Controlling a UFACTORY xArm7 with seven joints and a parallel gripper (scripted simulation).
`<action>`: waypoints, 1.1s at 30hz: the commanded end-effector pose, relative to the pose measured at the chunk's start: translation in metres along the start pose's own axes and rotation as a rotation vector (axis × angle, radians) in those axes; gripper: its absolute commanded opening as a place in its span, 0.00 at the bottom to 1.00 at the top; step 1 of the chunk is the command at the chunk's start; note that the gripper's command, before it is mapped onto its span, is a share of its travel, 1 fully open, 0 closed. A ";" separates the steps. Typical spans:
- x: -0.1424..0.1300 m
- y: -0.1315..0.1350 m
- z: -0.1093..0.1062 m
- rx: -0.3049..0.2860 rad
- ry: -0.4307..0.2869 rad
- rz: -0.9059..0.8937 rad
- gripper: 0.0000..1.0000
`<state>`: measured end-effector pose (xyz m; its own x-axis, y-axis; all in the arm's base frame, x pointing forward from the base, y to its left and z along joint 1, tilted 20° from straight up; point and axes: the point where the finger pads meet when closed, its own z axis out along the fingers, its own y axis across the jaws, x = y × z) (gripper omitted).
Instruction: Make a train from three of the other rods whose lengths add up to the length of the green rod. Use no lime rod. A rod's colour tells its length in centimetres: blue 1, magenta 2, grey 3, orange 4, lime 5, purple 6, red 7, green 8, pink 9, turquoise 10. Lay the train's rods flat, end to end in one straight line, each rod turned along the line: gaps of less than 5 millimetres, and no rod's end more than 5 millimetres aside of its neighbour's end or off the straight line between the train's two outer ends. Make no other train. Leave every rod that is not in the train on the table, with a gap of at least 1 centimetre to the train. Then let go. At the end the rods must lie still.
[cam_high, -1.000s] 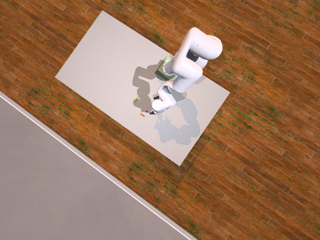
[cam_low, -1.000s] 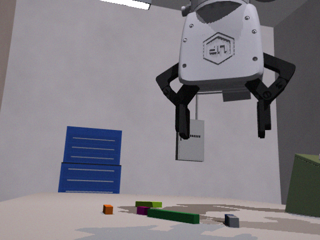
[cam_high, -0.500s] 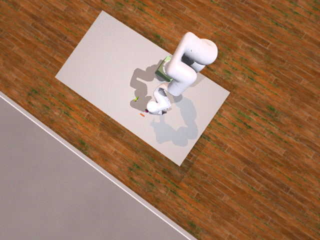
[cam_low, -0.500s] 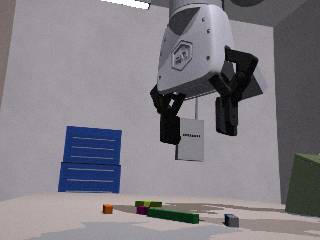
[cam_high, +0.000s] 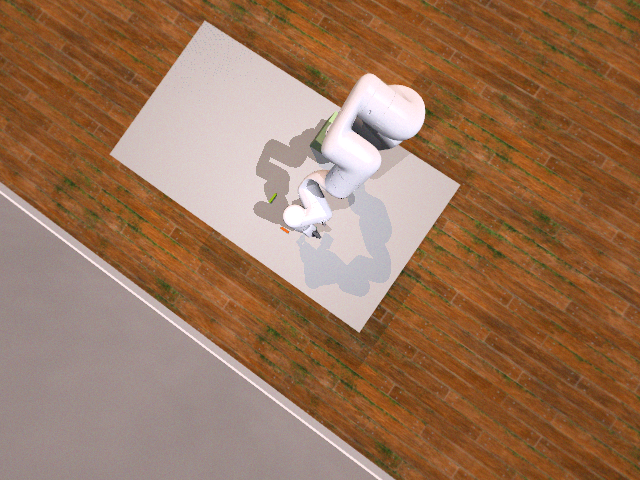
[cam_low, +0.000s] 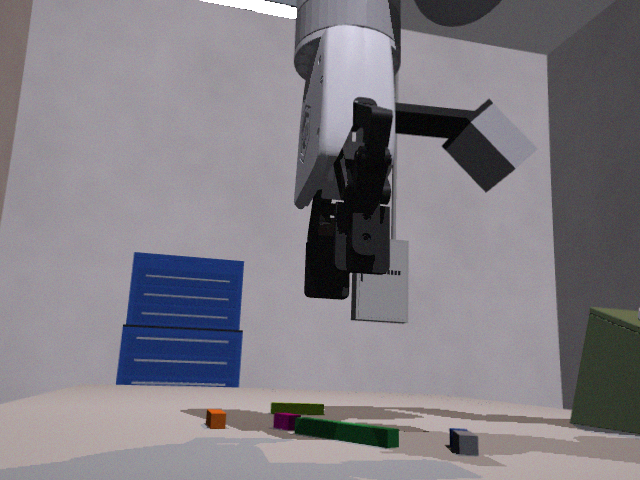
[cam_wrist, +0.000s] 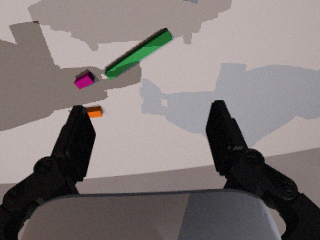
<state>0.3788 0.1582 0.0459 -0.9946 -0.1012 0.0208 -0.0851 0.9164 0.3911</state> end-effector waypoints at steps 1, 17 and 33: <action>-0.010 -0.007 0.000 0.012 0.005 0.167 1.00; -0.037 -0.036 0.005 0.019 -0.004 0.741 1.00; -0.062 -0.070 0.009 0.032 -0.023 1.315 1.00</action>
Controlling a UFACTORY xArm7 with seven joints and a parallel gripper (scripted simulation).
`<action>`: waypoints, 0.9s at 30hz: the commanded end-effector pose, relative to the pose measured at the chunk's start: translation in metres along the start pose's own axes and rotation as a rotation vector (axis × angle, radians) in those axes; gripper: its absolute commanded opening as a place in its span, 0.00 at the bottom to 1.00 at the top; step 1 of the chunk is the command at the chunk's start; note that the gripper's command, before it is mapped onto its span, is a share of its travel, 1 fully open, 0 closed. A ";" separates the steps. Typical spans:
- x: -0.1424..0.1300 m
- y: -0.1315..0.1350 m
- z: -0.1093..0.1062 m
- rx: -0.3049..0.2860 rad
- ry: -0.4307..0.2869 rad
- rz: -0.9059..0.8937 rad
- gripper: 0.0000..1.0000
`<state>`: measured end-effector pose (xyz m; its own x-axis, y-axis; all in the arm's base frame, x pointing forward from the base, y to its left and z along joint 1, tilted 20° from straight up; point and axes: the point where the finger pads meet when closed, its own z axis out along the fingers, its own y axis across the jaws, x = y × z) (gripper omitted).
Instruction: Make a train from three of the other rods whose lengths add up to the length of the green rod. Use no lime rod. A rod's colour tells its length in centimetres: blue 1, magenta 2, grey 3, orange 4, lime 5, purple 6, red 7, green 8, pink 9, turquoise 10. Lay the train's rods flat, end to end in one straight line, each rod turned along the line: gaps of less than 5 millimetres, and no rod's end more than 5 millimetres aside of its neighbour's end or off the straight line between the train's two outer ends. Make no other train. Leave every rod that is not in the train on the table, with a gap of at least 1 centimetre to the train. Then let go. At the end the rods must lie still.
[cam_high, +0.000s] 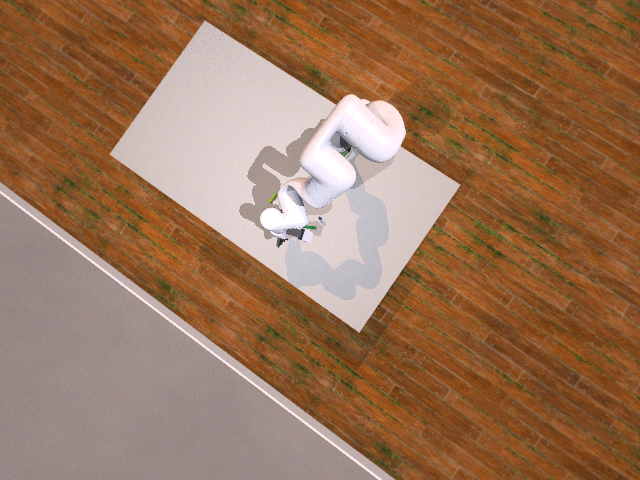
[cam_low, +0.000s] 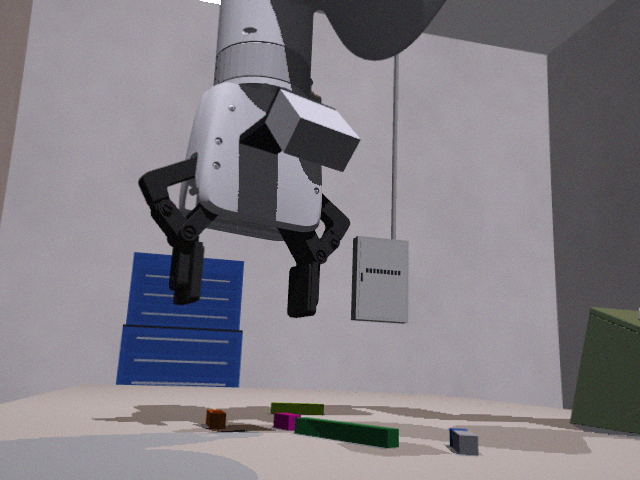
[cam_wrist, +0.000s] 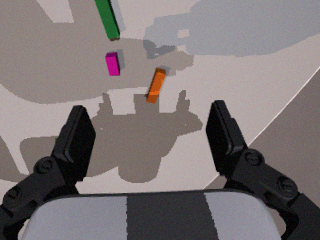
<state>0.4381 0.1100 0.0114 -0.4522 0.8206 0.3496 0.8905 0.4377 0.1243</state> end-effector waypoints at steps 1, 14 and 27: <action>-0.013 0.004 0.000 0.011 -0.014 0.167 1.00; -0.025 0.006 0.002 0.011 -0.022 0.324 1.00; -0.025 0.006 0.002 0.011 -0.022 0.324 0.24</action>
